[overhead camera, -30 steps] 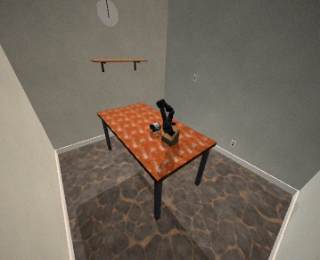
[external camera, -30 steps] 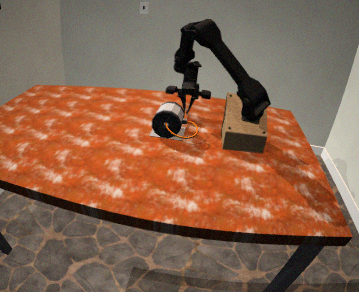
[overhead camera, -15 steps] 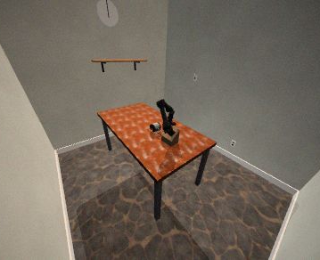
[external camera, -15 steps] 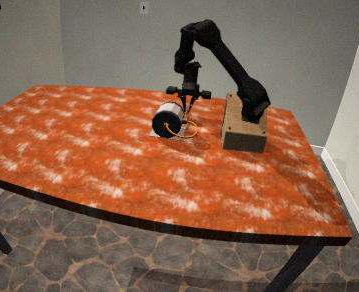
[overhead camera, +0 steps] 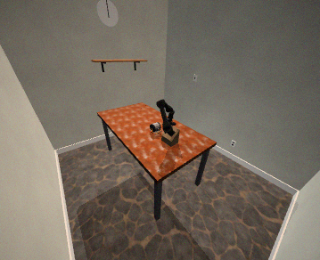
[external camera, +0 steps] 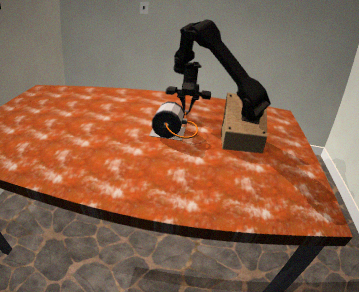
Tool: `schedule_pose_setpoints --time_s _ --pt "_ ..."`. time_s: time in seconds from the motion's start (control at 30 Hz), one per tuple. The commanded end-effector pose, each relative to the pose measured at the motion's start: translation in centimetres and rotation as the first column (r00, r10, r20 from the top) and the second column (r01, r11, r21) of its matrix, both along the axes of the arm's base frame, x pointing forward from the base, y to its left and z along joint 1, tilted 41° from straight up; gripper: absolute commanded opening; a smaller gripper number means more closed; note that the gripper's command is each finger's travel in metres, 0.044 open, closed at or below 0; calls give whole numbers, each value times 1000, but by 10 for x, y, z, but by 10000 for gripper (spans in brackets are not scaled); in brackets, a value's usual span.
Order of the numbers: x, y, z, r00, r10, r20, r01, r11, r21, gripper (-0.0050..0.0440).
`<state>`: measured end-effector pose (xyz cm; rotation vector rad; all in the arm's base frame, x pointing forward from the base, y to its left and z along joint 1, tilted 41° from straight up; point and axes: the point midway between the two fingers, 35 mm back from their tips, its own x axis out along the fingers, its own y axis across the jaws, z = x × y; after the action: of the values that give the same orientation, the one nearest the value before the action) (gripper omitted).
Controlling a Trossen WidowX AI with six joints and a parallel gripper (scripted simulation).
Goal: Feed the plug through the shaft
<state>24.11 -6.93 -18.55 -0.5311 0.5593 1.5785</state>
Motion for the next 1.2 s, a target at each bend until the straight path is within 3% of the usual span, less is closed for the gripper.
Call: schedule_pose_setpoints --time_s 0.0,0.47,1.17 --pt "0 0 0 1000 0 0 0 1000 0 160" --pt "2 6 -3 1000 -1 -6 1 1000 2 160" --pt "3 4 -1 1000 1 -1 -1 1000 -2 33"
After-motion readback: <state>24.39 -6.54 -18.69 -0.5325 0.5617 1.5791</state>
